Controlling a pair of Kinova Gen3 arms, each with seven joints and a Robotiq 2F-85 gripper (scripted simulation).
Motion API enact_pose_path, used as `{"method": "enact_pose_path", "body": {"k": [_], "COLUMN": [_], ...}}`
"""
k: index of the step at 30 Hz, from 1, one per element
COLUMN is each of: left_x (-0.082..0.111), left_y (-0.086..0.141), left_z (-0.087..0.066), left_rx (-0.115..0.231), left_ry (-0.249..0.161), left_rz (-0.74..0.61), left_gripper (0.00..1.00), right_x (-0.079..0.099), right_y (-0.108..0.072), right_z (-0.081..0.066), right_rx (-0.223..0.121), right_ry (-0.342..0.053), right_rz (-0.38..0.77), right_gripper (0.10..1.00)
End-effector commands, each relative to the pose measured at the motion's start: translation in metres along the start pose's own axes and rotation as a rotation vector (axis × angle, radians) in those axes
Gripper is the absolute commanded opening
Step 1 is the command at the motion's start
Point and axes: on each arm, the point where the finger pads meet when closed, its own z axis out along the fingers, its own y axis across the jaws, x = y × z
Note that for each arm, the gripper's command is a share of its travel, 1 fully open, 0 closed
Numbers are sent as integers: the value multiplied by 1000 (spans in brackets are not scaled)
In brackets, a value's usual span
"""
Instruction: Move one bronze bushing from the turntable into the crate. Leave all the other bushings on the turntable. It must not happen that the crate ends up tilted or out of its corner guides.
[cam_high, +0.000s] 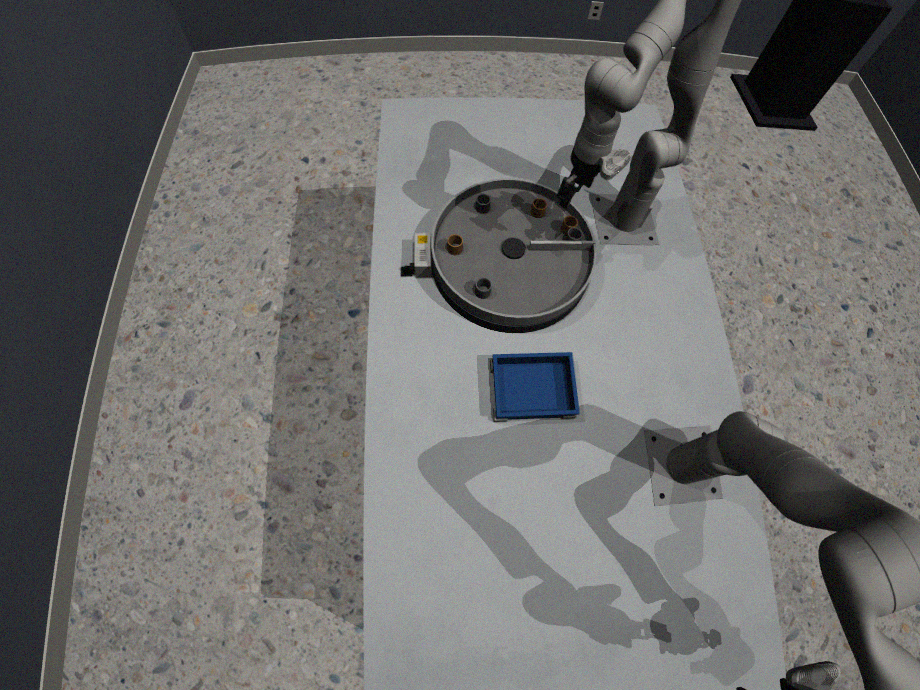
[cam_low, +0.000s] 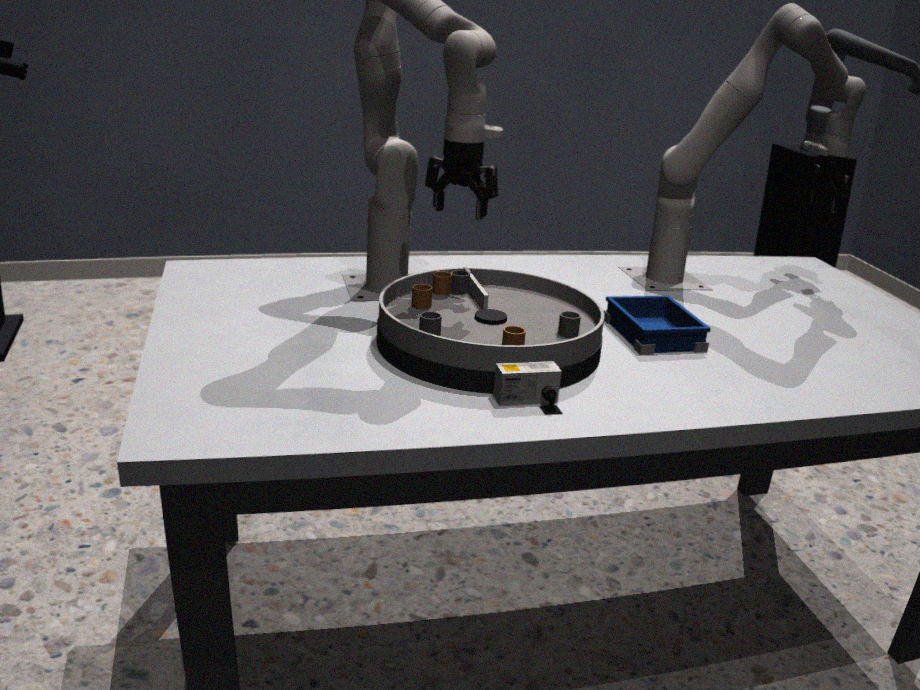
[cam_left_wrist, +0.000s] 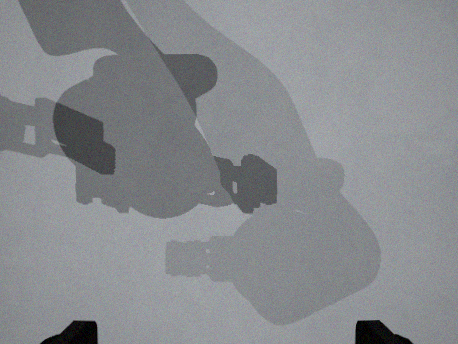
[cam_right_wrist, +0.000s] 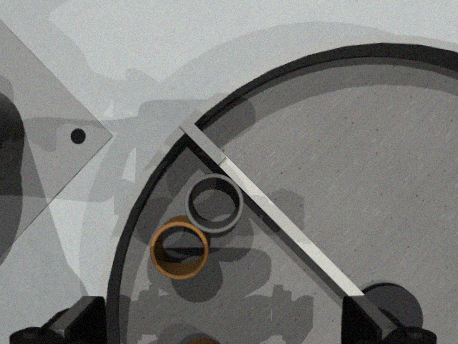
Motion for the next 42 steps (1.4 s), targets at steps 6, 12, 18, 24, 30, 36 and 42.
{"method": "enact_pose_path", "body": {"k": [6, 12, 18, 24, 30, 36, 42], "left_x": [0, 0, 0, 0, 0, 0, 0], "left_y": [0, 0, 0, 0, 0, 0, 0], "left_z": [-1, -1, -1, -1, -1, -1, -1], "left_rx": [0, 0, 0, 0, 0, 0, 0], "left_ry": [-2, -2, -2, -2, -2, -2, -2], "left_rz": [0, 0, 0, 0, 0, 0, 0], "left_gripper": [1000, 1000, 1000, 1000, 1000, 1000, 1000], "right_x": [0, 0, 0, 0, 0, 0, 0], "right_y": [0, 0, 0, 0, 0, 0, 0], "right_z": [0, 0, 0, 0, 0, 0, 0], "right_rx": [-1, -1, -1, -1, -1, -1, -1], "right_ry": [0, 0, 0, 0, 0, 0, 0], "right_rz": [0, 0, 0, 0, 0, 0, 0], "right_gripper": [1000, 1000, 1000, 207, 207, 207, 207]}}
